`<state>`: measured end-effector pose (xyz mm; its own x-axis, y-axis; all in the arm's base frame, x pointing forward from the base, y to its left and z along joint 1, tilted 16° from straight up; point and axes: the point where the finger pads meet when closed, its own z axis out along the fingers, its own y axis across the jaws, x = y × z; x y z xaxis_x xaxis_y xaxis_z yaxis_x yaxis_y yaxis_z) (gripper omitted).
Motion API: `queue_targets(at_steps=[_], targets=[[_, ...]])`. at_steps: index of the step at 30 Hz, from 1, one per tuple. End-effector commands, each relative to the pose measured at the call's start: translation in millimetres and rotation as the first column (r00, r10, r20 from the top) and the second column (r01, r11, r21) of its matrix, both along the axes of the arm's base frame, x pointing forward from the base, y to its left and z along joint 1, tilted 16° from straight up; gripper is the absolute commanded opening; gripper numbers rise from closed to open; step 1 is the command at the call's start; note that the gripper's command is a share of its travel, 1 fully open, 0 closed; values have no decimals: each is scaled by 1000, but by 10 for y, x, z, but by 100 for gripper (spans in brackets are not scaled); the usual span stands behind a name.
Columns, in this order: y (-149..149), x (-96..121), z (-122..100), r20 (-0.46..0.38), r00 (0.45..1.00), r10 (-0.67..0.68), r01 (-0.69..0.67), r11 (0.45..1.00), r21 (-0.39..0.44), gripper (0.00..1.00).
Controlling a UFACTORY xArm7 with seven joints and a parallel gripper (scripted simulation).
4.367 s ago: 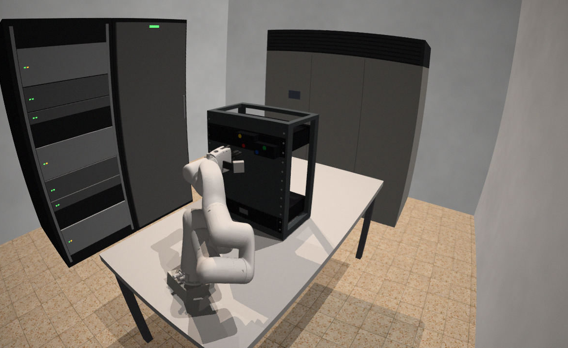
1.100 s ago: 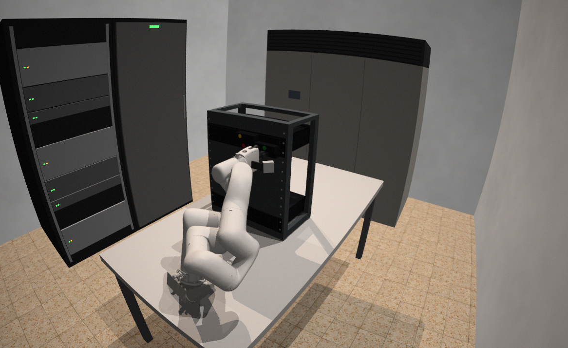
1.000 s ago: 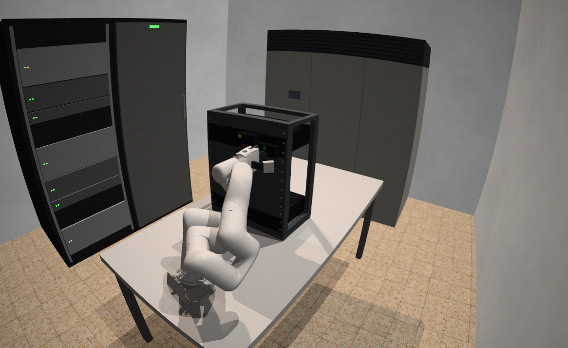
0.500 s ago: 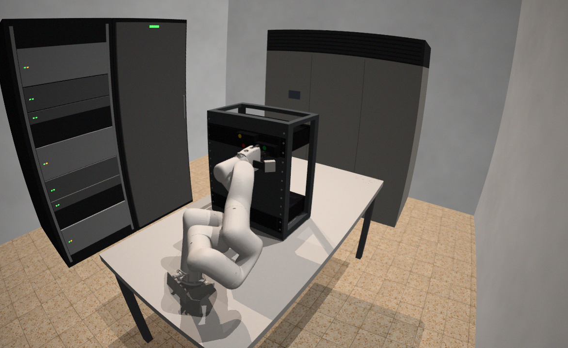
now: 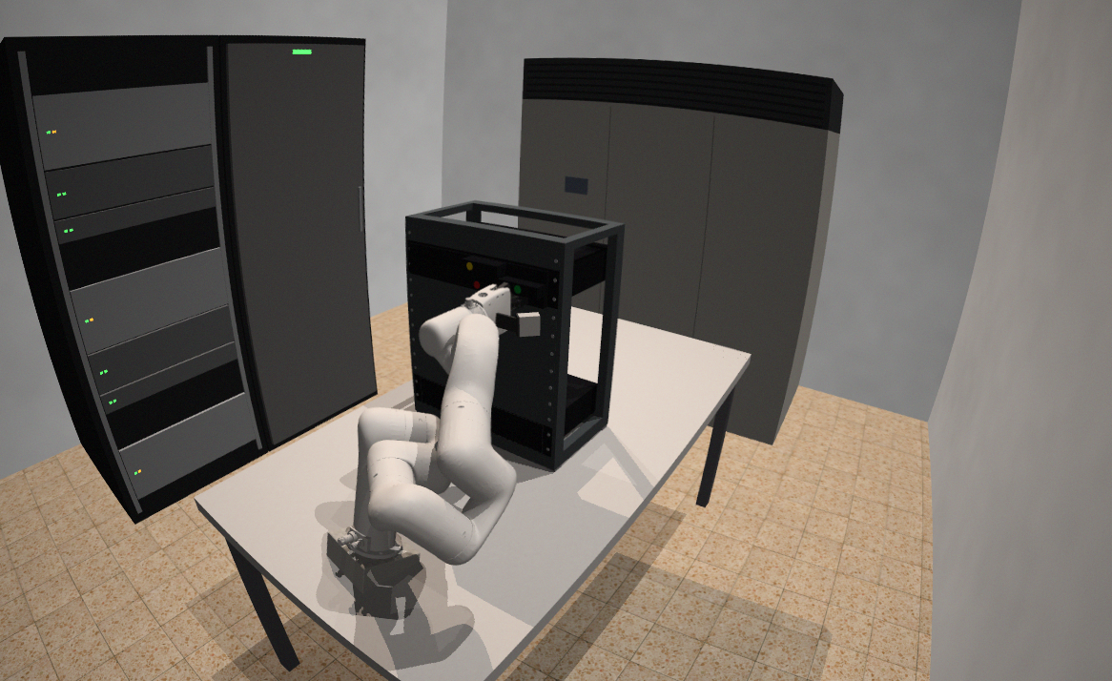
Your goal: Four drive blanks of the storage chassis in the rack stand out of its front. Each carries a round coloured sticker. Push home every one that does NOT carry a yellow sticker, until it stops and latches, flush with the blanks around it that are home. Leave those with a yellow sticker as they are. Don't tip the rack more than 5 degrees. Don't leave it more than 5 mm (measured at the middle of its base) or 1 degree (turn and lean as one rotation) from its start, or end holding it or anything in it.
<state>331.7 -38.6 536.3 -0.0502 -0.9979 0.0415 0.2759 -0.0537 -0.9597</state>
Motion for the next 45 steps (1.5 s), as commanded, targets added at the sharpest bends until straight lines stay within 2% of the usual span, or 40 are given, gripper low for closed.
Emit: queue_targets(at_steps=[1,45], targets=[[-3,-1,8,1,1000,-1,1,1000,0,0],[-6,85,32,1,1000,-1,1,1000,0,0]])
